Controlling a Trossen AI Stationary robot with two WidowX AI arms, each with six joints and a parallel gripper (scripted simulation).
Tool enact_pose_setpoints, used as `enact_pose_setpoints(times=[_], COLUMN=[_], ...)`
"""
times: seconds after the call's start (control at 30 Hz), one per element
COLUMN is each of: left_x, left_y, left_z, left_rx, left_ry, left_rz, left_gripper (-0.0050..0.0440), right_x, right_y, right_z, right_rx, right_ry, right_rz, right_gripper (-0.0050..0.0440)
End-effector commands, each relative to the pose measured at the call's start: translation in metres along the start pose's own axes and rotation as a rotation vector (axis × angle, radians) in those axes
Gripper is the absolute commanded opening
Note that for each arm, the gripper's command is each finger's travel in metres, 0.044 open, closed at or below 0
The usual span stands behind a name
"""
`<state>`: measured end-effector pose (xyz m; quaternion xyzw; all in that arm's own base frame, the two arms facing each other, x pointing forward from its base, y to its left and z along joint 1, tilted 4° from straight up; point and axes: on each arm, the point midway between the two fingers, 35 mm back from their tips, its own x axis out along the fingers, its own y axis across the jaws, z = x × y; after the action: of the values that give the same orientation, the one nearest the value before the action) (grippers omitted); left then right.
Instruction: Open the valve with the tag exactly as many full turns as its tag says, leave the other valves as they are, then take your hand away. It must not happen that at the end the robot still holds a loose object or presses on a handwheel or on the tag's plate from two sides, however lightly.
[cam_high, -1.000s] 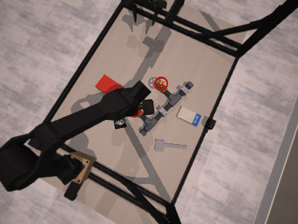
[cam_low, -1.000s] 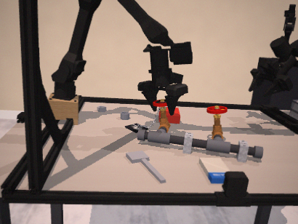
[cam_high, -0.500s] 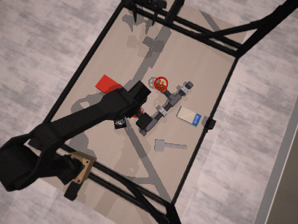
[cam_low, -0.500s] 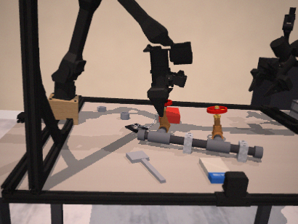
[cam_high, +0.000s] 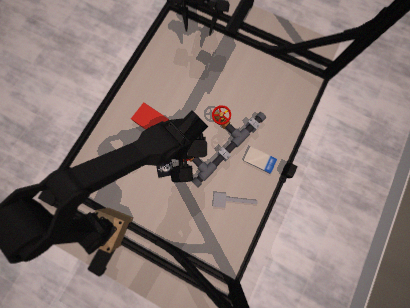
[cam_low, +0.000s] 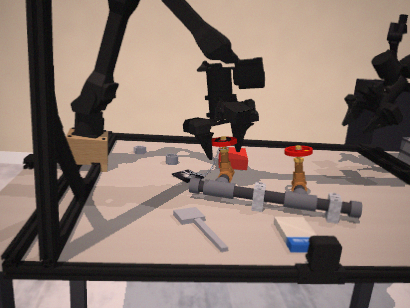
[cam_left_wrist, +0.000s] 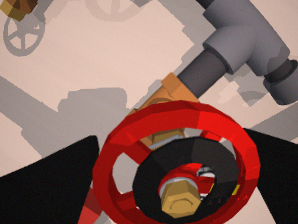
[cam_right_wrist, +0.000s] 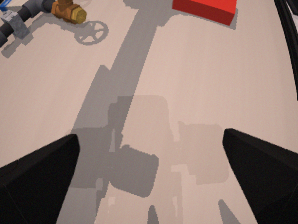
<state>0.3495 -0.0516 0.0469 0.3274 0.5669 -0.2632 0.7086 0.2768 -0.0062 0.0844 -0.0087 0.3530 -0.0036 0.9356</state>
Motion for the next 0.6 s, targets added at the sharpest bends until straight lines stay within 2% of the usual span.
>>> enact_pose_setpoints(times=[0.0, 0.03, 0.3, 0.43, 0.57], left_x=[0.0, 0.0, -0.0008, -0.0008, -0.0008], left_y=[-0.0001, -0.0001, -0.0001, -0.0001, -0.0001], left_z=[0.0, 0.0, 0.0, 0.0, 0.0], left_rx=[0.039, 0.039, 0.019, 0.019, 0.019], left_ry=[0.001, 0.001, 0.0, 0.0, 0.0], left_rz=[-0.001, -0.001, 0.0, 0.0, 0.0], left_gripper=[0.04, 0.04, 0.0208, 0.0208, 0.0112], right_x=[0.0, 0.0, 0.0, 0.0, 0.0], right_y=[0.0, 0.0, 0.0, 0.0, 0.0], right_z=[0.0, 0.0, 0.0, 0.0, 0.0], right_rx=[0.0, 0.0, 0.0, 0.0, 0.0], right_ry=[0.0, 0.0, 0.0, 0.0, 0.0], right_rz=[0.0, 0.0, 0.0, 0.0, 0.0], right_gripper=[0.04, 0.04, 0.04, 0.04, 0.04])
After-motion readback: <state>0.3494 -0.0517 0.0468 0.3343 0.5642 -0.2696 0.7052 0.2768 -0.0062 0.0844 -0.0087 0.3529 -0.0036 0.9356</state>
